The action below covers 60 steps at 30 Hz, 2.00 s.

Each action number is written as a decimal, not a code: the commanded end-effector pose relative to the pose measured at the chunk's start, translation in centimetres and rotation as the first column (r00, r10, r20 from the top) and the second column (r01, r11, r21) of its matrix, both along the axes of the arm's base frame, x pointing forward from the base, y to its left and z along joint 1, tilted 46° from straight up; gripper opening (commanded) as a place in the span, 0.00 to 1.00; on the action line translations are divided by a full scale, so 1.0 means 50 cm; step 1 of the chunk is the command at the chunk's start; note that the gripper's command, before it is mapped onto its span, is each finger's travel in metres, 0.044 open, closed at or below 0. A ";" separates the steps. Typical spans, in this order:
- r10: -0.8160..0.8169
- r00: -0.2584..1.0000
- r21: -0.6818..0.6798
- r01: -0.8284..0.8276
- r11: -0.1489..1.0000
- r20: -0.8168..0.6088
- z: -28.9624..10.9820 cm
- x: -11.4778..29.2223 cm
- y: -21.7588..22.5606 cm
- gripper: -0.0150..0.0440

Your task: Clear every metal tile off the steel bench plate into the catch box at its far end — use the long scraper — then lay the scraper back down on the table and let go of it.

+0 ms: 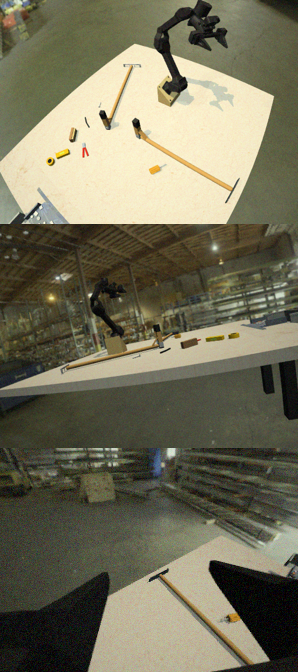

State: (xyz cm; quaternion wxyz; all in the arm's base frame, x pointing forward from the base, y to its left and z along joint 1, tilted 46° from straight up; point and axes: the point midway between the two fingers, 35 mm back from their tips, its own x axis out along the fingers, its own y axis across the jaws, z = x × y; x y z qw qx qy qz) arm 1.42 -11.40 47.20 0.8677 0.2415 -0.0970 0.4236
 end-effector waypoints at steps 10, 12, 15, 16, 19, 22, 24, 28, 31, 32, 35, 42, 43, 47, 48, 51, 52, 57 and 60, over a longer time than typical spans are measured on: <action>0.010 0.999 -0.070 -0.012 0.998 -0.036 -0.058 0.061 -0.019 1.00; 0.012 0.999 -0.081 -0.015 0.997 -0.040 -0.067 0.071 -0.021 1.00; 0.014 0.999 -0.099 -0.019 0.995 -0.047 -0.081 0.086 -0.023 1.00; 0.015 0.999 -0.105 -0.020 0.994 -0.048 -0.085 0.091 -0.024 1.00; 0.017 0.998 -0.123 -0.024 0.992 -0.054 -0.099 0.106 -0.026 1.00; 0.020 0.998 -0.142 -0.028 0.990 -0.058 -0.113 0.121 -0.028 1.00; 0.021 0.998 -0.154 -0.030 0.988 -0.060 -0.122 0.131 -0.028 1.00; 0.024 0.998 -0.180 -0.035 0.983 -0.063 -0.139 0.152 -0.029 1.00; 0.026 0.998 -0.199 -0.039 0.979 -0.065 -0.153 0.167 -0.029 1.00; 0.027 0.998 -0.205 -0.040 0.978 -0.065 -0.157 0.172 -0.029 1.00; 0.028 0.997 -0.216 -0.042 0.975 -0.066 -0.164 0.181 -0.029 1.00; 0.030 0.997 -0.232 -0.047 0.972 -0.077 -0.174 0.183 -0.026 1.00; 0.030 0.997 -0.232 -0.047 0.972 -0.077 -0.174 0.183 -0.026 1.00; 0.030 0.997 -0.232 -0.047 0.972 -0.077 -0.174 0.183 -0.026 1.00; 0.030 0.997 -0.232 -0.047 0.972 -0.077 -0.174 0.183 -0.026 1.00; 0.030 0.997 -0.232 -0.047 0.972 -0.077 -0.174 0.183 -0.026 1.00; 0.030 0.997 -0.232 -0.047 0.972 -0.077 -0.174 0.183 -0.026 1.00; 0.030 0.997 -0.232 -0.047 0.972 -0.077 -0.174 0.183 -0.026 1.00; 0.030 0.997 -0.232 -0.047 0.972 -0.077 -0.174 0.183 -0.026 1.00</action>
